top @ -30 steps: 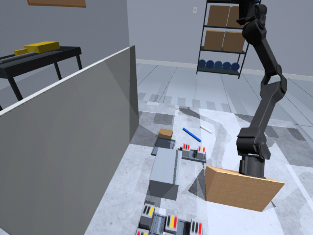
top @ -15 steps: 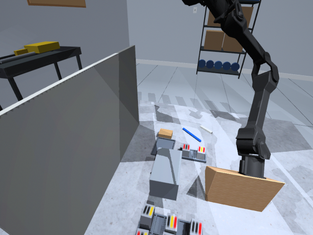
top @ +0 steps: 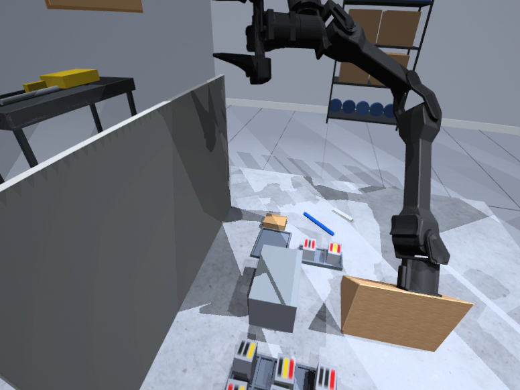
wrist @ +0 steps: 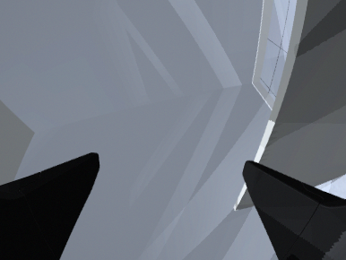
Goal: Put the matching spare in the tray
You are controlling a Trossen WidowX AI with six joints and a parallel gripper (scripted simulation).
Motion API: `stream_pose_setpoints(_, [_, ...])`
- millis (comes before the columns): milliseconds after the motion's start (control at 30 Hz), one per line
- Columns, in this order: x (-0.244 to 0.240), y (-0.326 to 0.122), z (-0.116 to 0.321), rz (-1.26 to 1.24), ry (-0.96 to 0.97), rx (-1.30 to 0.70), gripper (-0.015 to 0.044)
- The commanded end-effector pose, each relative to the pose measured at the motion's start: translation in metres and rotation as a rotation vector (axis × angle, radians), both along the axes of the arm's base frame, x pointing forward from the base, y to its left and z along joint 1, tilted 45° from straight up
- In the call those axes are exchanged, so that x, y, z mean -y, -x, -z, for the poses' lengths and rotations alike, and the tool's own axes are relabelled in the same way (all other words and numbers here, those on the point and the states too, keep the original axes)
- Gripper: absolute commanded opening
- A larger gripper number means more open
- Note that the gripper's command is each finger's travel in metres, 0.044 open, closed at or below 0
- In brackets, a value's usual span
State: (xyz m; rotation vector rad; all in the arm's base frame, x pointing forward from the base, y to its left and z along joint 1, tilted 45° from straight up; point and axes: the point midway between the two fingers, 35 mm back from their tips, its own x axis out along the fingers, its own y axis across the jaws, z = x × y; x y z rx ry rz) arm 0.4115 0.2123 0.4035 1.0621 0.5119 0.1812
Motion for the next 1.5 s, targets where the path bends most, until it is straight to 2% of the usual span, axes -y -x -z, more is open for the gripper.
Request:
stream_pose_setpoints(0, [0.011, -0.017, 0.071, 0.052, 0.230, -0.161, 0.0440])
stream_pose_setpoints(200, [0.040, -0.021, 0.167, 0.073, 0.598, -0.415, 0.0440])
stream_pose_setpoints(433, [0.089, 0.002, 0.259, -0.011, 1.071, -0.748, 0.0440])
stream_pose_setpoints(633, [0.137, 0.035, 0.310, -0.222, 1.510, -1.076, 0.0440])
stream_pose_setpoints(700, [0.146, 0.042, 0.316, -0.284, 1.596, -1.144, 0.0440])
stream_pose_setpoints(1467, [0.147, 0.042, 0.317, -0.292, 1.607, -1.153, 0.0440])
